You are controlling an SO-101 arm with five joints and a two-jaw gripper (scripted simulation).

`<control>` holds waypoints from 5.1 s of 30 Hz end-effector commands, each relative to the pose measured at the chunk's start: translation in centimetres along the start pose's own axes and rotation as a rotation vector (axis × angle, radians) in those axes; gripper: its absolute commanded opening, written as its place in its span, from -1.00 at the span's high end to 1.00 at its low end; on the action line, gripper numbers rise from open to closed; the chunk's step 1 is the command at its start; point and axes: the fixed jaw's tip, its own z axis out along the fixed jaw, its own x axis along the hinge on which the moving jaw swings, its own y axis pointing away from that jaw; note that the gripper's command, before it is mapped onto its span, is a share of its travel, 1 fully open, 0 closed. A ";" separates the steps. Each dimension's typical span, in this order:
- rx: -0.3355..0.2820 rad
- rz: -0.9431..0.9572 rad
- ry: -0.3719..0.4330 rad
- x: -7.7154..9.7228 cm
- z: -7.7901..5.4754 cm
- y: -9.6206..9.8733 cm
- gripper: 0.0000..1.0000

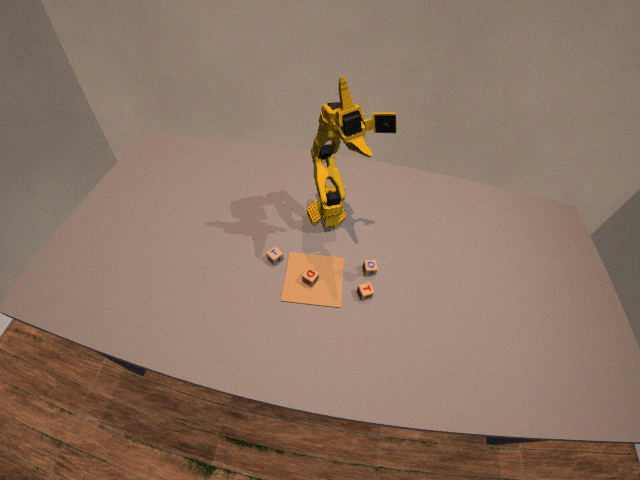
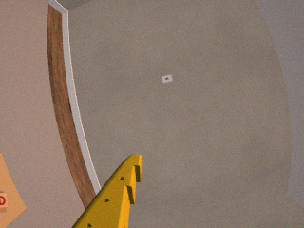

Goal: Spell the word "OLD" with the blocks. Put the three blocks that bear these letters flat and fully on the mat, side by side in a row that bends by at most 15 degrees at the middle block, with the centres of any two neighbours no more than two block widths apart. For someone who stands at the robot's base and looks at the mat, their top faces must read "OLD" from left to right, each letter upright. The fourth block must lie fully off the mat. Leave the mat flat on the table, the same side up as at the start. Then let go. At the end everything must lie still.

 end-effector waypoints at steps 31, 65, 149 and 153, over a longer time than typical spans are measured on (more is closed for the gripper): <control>-0.128 0.202 0.145 2.1 1.0 2.7 -1.00; -0.246 0.418 0.324 4.5 1.4 5.9 -1.00; -0.395 0.981 0.866 9.7 -0.7 13.3 -1.00; -0.397 1.015 0.903 9.9 -0.9 13.7 -1.00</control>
